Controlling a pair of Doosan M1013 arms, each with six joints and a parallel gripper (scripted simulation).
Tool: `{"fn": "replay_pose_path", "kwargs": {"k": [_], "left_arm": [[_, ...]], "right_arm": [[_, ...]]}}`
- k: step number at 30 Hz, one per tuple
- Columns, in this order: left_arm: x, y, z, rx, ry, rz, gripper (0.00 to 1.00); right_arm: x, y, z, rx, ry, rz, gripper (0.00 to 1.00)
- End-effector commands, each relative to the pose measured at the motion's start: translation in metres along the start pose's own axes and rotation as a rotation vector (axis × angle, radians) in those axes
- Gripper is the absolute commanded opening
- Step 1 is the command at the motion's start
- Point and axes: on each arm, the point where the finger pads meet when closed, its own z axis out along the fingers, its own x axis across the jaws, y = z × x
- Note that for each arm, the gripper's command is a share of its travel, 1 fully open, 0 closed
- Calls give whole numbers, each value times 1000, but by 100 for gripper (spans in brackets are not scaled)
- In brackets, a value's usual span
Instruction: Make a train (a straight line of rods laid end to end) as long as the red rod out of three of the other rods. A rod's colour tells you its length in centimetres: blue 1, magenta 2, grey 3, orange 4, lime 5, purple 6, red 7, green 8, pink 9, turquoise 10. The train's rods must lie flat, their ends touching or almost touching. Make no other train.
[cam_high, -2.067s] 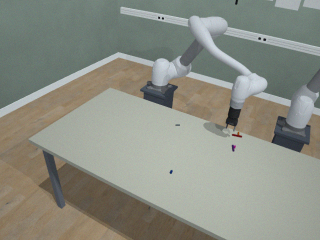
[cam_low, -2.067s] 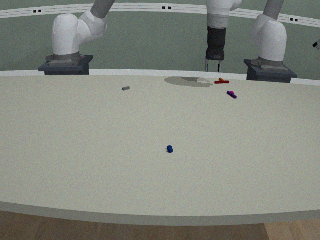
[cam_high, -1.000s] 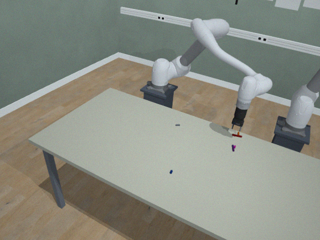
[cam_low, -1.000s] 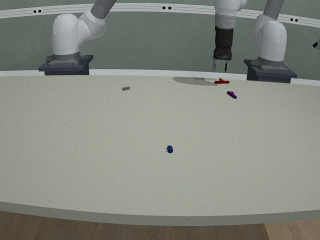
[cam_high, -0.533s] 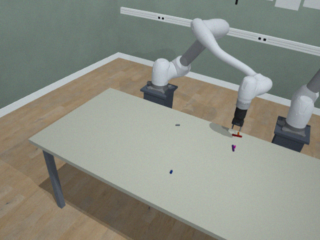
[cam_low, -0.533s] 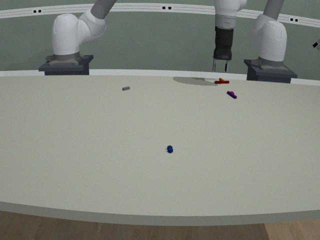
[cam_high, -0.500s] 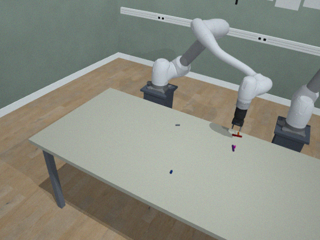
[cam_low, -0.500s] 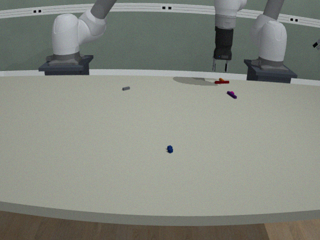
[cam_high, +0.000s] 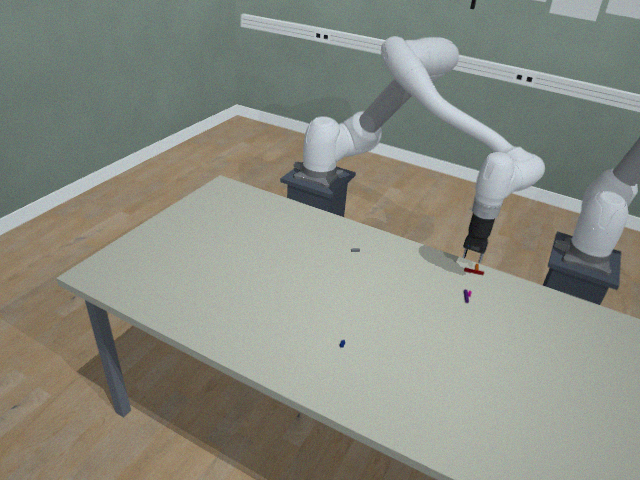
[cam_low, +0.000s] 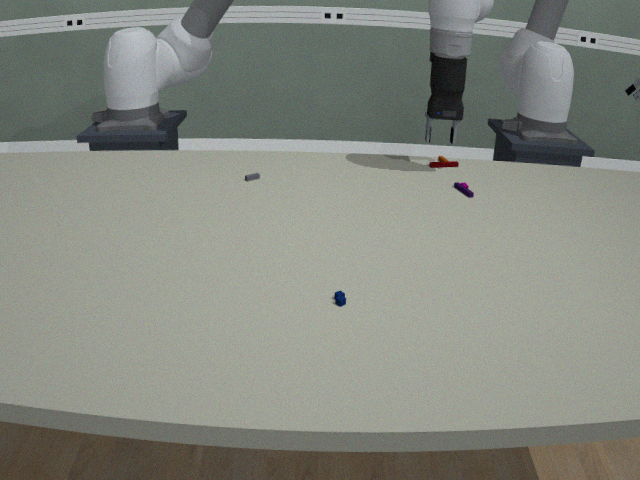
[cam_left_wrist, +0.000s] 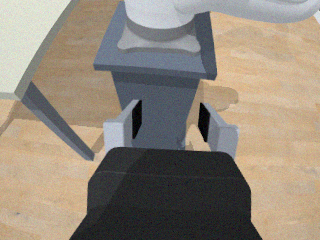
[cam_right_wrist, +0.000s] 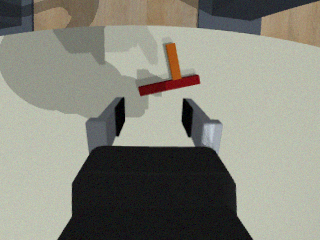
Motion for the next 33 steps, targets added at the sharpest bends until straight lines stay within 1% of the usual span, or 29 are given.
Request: {"fn": "replay_pose_path", "kwargs": {"k": [1, 29, 33], "left_arm": [[0, -4, 2, 6, -7, 1, 100], [0, -4, 2, 6, -7, 1, 100], [0, -4, 2, 6, -7, 1, 100]], "right_arm": [[1, -2, -1, 5, -1, 5, 100], [1, -2, -1, 5, -1, 6, 100], [1, -7, -1, 4, 0, 65, 100]]}}
